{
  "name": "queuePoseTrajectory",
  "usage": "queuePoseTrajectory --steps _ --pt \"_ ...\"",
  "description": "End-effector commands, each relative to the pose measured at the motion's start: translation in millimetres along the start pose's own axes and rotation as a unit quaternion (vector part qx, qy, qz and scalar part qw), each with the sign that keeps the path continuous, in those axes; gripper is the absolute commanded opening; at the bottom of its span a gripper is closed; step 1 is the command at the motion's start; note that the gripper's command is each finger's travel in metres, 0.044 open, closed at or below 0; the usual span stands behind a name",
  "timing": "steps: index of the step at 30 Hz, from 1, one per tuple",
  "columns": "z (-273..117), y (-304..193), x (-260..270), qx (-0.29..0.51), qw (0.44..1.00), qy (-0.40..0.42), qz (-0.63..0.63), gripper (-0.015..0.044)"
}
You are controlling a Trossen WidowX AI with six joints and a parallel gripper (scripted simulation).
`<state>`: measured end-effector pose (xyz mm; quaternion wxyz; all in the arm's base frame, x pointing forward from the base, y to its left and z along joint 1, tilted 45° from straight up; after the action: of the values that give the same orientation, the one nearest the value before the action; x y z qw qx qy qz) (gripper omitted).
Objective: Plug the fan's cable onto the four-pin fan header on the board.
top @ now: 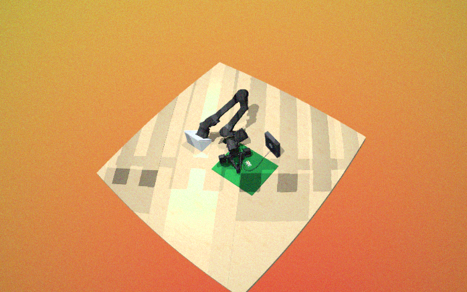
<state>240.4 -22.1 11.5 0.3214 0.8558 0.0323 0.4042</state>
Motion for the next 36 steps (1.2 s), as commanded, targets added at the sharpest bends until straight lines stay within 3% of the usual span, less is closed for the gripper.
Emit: queuePoseTrajectory --steps 1,10,16,36 --pt "-0.1 -0.1 -0.3 0.001 1.0 0.0 -0.001 0.0" --pt "-0.1 -0.1 -0.3 0.001 1.0 0.0 -0.001 0.0" --pt "0.0 0.0 0.0 0.0 1.0 0.0 0.0 0.014" --pt "0.0 0.0 0.0 0.0 1.0 0.0 0.0 0.014"
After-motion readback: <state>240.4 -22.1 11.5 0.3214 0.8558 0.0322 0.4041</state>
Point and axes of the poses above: the point midway between the two fingers, 35 mm back from their tips, its own z axis out along the fingers, its own x axis across the jaws, y = z × x, the point moved 7 cm from there along -z, back along the fingers, and after that the axes turned 8 degrees about z, right-handed, at the moved point
